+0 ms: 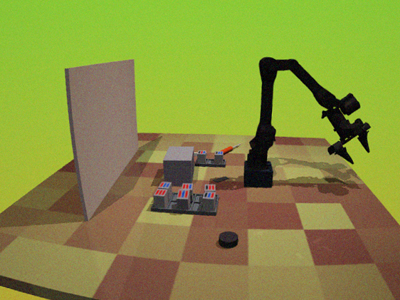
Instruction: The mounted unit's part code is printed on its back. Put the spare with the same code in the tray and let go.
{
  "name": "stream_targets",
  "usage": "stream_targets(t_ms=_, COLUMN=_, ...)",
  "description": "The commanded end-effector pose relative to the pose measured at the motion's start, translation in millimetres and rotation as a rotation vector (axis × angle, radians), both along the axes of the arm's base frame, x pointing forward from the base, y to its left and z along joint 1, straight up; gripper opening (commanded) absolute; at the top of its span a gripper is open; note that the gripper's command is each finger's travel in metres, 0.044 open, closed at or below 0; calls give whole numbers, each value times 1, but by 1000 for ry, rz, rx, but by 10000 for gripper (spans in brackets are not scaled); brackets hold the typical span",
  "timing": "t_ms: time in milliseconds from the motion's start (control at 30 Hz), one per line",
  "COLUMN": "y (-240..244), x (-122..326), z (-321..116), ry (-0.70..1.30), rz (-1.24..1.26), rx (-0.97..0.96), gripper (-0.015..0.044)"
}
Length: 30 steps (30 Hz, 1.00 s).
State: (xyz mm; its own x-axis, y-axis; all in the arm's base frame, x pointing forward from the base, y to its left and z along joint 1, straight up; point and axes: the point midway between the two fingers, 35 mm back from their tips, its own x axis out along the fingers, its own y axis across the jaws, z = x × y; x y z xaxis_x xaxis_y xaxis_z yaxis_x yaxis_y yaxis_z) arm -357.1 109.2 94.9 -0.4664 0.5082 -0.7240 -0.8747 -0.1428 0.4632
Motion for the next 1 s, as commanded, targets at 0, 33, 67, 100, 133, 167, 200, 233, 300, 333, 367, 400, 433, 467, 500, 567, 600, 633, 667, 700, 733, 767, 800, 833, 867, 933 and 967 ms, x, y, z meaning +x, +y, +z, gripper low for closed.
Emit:
stream_targets(t_ms=0, y=0, x=0, z=0, ry=0, rz=0, rx=0, gripper=426)
stream_targets(t_ms=33, y=0, x=0, z=0, ry=0, rz=0, rx=0, gripper=440)
stream_targets(t_ms=67, y=0, x=0, z=0, ry=0, rz=0, rx=0, gripper=440)
stream_targets(t_ms=100, y=0, x=0, z=0, ry=0, rz=0, rx=0, gripper=440)
stream_targets(t_ms=133, y=0, x=0, z=0, ry=0, rz=0, rx=0, gripper=440)
stream_targets(t_ms=167, y=0, x=0, z=0, ry=0, rz=0, rx=0, gripper=440)
stream_targets(t_ms=200, y=2, x=1, z=0, ry=-1, rz=-9, rx=-1, gripper=440)
stream_targets(t_ms=233, y=10, x=6, z=-2, ry=-5, rz=-37, rx=-3, gripper=440)
stream_targets(t_ms=300, y=36, x=21, z=-6, ry=-22, rz=-128, rx=-9, gripper=440)
stream_targets(t_ms=333, y=48, x=26, z=-5, ry=-37, rz=-154, rx=-9, gripper=440)
stream_targets(t_ms=367, y=60, x=31, z=-4, ry=-51, rz=-175, rx=-9, gripper=440)
stream_targets(t_ms=400, y=72, x=36, z=-4, ry=-65, rz=-197, rx=-9, gripper=440)
stream_targets(t_ms=433, y=84, x=42, z=-3, ry=-80, rz=-218, rx=-10, gripper=440)
stream_targets(t_ms=467, y=95, x=48, z=-2, ry=-94, rz=-240, rx=-12, gripper=440)
stream_targets(t_ms=500, y=106, x=54, z=-1, ry=-108, rz=-261, rx=-14, gripper=440)
stream_targets(t_ms=567, y=129, x=78, z=-1, ry=-111, rz=-348, rx=-23, gripper=440)
stream_targets(t_ms=600, y=141, x=89, z=0, ry=-122, rz=-380, rx=-28, gripper=440)
stream_targets(t_ms=633, y=152, x=98, z=1, ry=-137, rz=-403, rx=-32, gripper=440)
stream_targets(t_ms=667, y=162, x=107, z=2, ry=-152, rz=-426, rx=-37, gripper=440)
stream_targets(t_ms=700, y=172, x=117, z=3, ry=-167, rz=-448, rx=-43, gripper=440)
stream_targets(t_ms=733, y=182, x=127, z=4, ry=-181, rz=-470, rx=-49, gripper=440)
stream_targets(t_ms=767, y=191, x=138, z=5, ry=-195, rz=-492, rx=-56, gripper=440)
stream_targets(t_ms=800, y=200, x=149, z=6, ry=-209, rz=-513, rx=-64, gripper=440)
stream_targets(t_ms=833, y=208, x=160, z=7, ry=-223, rz=-535, rx=-72, gripper=440)
stream_targets(t_ms=867, y=217, x=174, z=9, ry=-219, rz=-564, rx=-81, gripper=440)
stream_targets(t_ms=933, y=232, x=203, z=14, ry=-210, rz=-626, rx=-98, gripper=440)
stream_targets(t_ms=967, y=239, x=219, z=16, ry=-207, rz=-655, rx=-107, gripper=440)
